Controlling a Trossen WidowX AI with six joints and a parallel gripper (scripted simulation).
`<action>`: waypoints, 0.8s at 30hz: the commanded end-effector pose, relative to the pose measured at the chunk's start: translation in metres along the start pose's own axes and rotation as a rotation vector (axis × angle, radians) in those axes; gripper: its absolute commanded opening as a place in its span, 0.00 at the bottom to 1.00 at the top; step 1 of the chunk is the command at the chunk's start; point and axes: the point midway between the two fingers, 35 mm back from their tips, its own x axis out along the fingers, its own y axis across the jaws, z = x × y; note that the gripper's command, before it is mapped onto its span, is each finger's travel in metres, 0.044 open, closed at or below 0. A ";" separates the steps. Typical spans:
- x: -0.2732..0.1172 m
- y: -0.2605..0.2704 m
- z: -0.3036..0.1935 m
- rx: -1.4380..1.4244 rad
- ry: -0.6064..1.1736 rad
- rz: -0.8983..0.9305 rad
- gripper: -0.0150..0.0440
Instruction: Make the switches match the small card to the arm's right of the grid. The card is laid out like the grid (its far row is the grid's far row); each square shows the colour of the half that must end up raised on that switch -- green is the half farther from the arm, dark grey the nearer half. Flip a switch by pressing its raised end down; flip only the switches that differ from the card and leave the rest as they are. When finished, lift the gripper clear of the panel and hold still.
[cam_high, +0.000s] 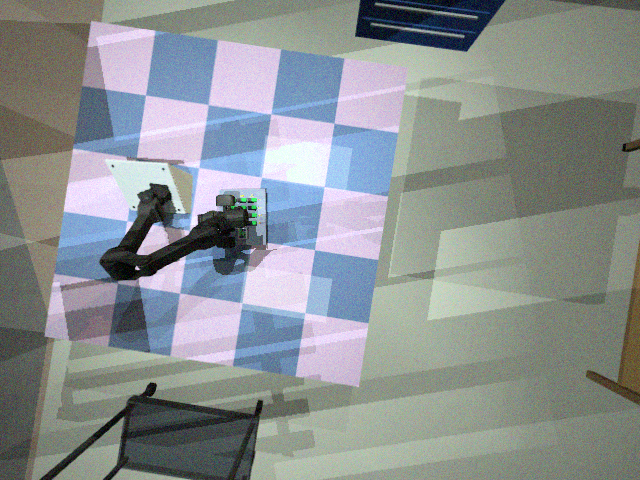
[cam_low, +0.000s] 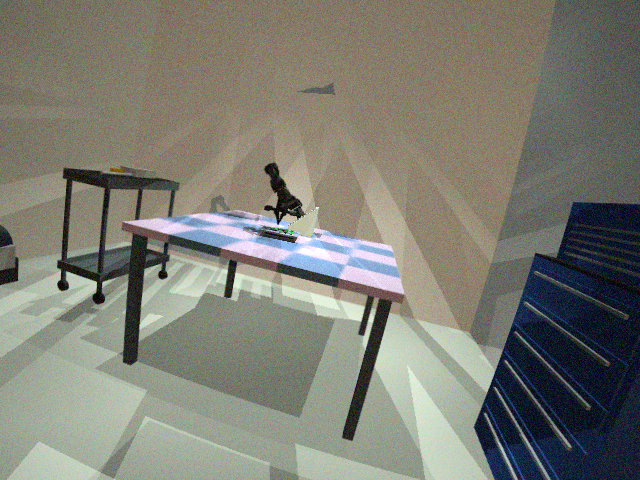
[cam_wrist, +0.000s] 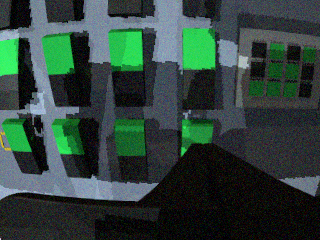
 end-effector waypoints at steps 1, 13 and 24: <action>0.005 0.000 -0.001 -0.006 0.004 -0.005 0.25; 0.014 0.000 -0.001 -0.006 0.004 -0.005 0.25; 0.014 0.000 -0.001 -0.006 0.004 -0.005 0.25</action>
